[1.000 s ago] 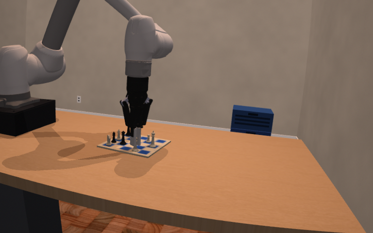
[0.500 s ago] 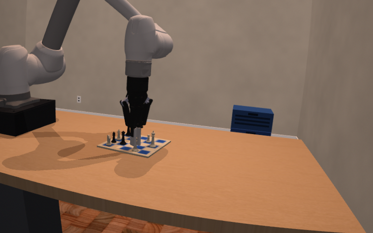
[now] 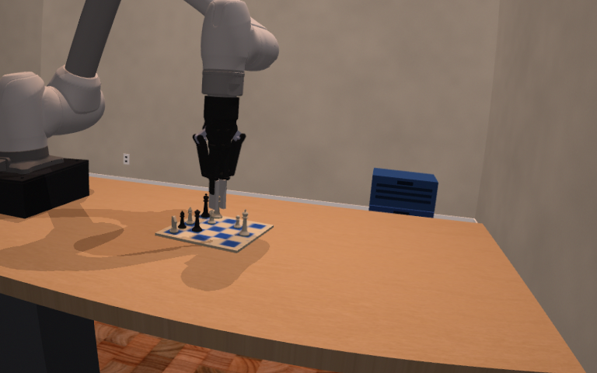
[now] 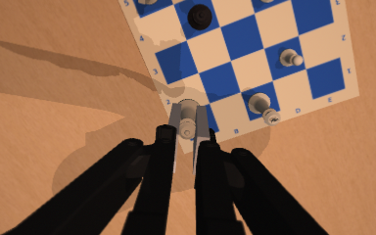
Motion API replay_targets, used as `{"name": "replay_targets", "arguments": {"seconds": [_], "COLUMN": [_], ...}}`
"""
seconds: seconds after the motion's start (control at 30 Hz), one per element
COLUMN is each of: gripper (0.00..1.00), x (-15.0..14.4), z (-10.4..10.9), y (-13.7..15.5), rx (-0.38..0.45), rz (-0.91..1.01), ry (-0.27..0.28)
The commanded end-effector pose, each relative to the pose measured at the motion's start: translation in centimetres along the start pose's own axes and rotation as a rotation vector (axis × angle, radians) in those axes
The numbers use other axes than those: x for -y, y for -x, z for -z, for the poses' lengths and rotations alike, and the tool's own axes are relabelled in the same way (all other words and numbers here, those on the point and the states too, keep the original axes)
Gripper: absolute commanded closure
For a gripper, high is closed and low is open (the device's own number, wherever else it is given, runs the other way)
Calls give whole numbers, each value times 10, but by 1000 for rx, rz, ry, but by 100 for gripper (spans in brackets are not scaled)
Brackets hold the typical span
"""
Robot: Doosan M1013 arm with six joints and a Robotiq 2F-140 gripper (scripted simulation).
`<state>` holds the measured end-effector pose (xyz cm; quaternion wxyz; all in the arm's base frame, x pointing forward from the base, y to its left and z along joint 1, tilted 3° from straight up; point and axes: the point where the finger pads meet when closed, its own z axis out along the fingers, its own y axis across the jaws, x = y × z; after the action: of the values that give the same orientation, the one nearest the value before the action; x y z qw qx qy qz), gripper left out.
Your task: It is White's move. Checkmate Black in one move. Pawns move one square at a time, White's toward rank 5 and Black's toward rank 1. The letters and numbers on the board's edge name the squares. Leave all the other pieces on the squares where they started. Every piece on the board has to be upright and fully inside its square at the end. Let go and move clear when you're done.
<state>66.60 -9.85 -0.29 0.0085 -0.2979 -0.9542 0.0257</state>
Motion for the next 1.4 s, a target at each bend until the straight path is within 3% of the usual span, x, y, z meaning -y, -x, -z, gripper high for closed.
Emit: {"name": "replay_targets", "arguments": {"seconds": [0.0,0.23,0.63,0.7,0.77,0.8,0.83,0.87,0.9,1.0,1.37], "gripper": [100,100,100,100,100,100,100,100,100,100,100], "x": [0,0,-1,-12,-31,-31,-39,-39,-45,-49,-50], "z": [14,42,43,44,45,45,45,45,45,44,44], "y": [0,0,-1,-25,-77,-77,-105,-106,-130,-154,-155], "rx": [0,0,0,0,0,0,-1,-1,-1,-1,-1], "rz": [0,0,-3,-53,-162,-162,-221,-221,-271,-321,-323], "ry": [0,0,0,0,0,0,0,0,0,0,0]}}
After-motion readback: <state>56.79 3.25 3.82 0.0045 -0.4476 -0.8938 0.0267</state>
